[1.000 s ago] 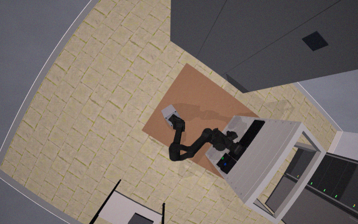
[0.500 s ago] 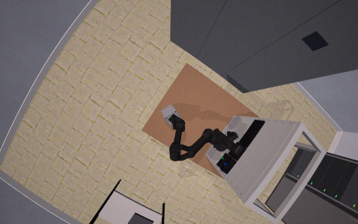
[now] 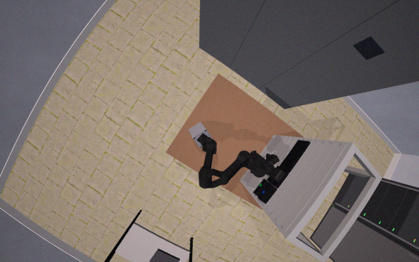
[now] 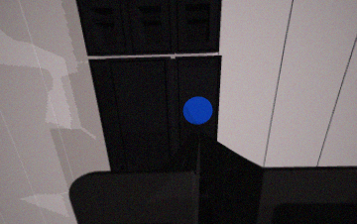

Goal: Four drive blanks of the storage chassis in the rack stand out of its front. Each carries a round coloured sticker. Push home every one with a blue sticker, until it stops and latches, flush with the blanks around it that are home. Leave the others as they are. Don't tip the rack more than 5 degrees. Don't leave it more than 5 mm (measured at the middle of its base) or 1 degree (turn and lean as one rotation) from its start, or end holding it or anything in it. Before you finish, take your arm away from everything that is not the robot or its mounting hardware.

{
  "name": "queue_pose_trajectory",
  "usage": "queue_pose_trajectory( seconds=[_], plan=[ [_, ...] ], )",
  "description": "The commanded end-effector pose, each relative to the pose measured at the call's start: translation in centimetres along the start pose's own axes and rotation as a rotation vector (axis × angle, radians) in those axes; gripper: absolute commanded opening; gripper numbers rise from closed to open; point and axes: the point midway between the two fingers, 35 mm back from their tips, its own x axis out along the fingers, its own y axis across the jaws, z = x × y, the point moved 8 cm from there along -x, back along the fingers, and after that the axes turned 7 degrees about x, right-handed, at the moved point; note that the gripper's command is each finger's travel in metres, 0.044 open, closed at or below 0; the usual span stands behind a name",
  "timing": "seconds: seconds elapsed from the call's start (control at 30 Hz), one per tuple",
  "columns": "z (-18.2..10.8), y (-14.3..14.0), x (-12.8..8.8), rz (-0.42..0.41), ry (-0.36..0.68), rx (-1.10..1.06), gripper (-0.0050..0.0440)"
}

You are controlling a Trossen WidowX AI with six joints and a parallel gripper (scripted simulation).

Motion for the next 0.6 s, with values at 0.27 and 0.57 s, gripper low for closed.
queue_pose_trajectory(
  seconds=[0.27,0.57],
  plan=[
    [-0.10,-0.90,0.62,-0.023,0.000,0.015,0.0000],
    [-0.10,-0.93,0.68,-0.023,0.000,0.015,0.0000]
  ],
)
